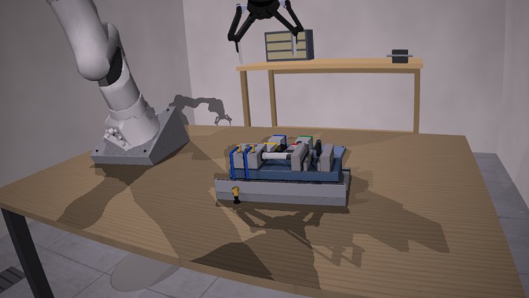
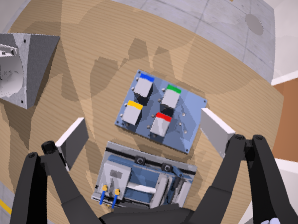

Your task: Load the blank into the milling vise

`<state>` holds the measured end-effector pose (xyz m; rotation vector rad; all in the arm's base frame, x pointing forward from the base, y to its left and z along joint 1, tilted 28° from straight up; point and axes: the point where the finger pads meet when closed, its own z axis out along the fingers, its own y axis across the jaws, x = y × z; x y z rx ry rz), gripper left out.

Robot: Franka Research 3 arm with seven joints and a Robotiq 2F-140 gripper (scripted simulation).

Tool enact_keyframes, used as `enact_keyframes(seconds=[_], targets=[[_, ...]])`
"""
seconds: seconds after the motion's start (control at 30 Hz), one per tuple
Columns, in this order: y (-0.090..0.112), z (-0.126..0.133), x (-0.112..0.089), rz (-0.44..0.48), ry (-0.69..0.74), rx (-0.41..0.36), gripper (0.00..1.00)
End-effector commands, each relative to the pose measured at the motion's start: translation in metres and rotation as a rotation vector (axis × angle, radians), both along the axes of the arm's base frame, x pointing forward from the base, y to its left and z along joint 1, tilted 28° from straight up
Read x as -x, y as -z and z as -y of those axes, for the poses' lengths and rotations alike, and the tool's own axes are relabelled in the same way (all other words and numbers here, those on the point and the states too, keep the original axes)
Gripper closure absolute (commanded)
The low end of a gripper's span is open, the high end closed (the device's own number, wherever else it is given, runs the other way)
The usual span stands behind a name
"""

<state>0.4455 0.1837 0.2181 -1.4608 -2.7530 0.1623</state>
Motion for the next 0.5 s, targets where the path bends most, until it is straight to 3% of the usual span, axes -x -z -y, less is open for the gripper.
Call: enact_keyframes(seconds=[0.0, 0.13, 0.17, 0.3, 0.47], targets=[[-0.002, -0.004, -0.003, 0.118, 0.158, 0.133, 0.00], [-0.002, -0.004, -0.003, 0.118, 0.158, 0.132, 0.00], [0.002, -0.008, -0.002, 0.025, 0.032, 0.022, 0.00], [0.013, -0.035, -0.003, 0.111, 0.153, 0.126, 0.00], [0.013, -0.035, -0.002, 0.102, 0.140, 0.116, 0.00]])
